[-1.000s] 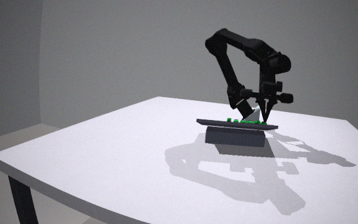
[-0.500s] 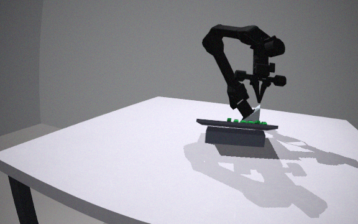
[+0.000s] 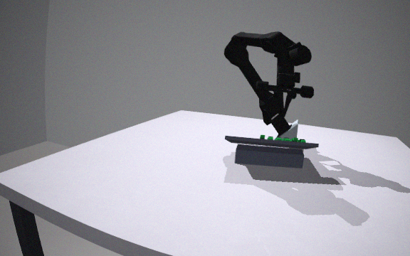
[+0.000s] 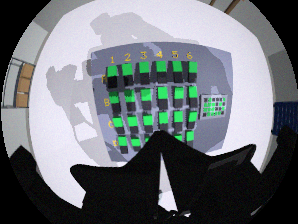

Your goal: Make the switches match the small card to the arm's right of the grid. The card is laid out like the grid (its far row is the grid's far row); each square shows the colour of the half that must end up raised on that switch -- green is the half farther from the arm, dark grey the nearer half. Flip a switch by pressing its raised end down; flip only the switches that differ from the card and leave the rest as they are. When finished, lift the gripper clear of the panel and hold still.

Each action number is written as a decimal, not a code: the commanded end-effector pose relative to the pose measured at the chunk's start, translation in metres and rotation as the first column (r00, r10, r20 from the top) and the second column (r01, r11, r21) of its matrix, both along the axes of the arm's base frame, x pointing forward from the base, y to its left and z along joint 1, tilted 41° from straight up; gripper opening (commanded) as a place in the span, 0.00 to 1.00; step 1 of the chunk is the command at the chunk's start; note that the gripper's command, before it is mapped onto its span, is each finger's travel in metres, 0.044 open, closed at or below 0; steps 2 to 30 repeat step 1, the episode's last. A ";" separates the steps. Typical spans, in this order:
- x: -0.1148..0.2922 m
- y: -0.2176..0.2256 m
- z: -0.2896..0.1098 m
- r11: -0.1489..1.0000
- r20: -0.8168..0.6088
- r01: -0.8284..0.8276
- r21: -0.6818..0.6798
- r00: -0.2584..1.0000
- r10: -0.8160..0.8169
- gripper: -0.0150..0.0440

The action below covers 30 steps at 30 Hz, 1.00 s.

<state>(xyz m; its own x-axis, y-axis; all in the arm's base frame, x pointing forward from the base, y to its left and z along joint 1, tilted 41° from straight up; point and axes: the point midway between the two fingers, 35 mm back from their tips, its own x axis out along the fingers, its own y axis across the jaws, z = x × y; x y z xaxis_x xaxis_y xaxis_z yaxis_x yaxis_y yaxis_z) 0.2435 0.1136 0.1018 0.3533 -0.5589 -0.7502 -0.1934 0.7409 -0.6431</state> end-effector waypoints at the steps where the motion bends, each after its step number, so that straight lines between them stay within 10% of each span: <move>1: -0.001 -0.001 0.001 1.000 -0.003 -0.004 -0.002 1.000 0.004 0.25; 30: -0.001 -0.001 0.001 1.000 -0.003 -0.004 -0.002 1.000 0.004 0.25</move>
